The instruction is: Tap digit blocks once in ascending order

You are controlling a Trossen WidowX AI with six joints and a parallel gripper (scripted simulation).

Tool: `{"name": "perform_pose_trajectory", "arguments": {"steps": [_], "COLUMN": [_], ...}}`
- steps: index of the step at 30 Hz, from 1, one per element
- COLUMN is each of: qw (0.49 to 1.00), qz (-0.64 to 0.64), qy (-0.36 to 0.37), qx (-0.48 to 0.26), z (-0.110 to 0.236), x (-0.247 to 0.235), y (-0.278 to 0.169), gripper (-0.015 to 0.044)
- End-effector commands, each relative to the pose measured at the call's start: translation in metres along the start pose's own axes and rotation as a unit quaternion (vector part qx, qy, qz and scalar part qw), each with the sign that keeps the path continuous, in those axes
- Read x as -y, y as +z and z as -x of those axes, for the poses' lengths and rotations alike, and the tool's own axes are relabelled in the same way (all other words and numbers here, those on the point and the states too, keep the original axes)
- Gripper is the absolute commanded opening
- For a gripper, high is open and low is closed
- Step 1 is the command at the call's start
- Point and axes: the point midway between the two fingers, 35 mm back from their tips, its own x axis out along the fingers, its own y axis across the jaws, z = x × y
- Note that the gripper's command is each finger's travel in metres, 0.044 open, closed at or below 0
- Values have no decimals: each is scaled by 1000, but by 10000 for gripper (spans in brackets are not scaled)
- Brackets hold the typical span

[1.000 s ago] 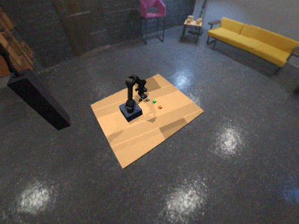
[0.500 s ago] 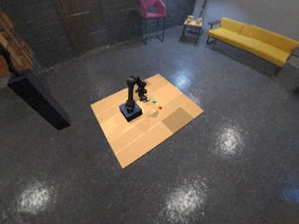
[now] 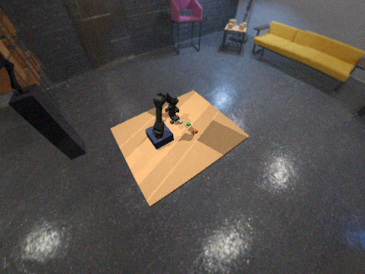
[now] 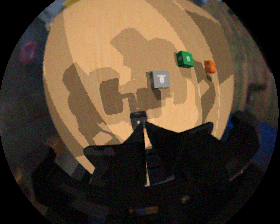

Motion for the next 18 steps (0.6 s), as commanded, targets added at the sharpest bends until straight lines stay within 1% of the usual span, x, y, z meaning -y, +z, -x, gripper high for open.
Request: {"name": "perform_pose_trajectory", "arguments": {"steps": [1, 3, 5, 11, 13, 15, 18], "qw": [1000, 1000, 1000, 1000, 1000, 1000, 1000], "qz": [-2, -2, -2, -2, -6, -13, -28], "qy": [1, 1, 1, 1, 0, -1, -5], "qx": [4, 4, 4, 4, 5, 8, 14], "z": [31, 69, 83, 83, 83, 84, 84], "x": [-2, -1, 0, 1, 7, 20, 52], "y": [3, 2, 0, 1, 8, 22, 49], "gripper": [20, 20, 20, 20, 20, 20, 20]}}
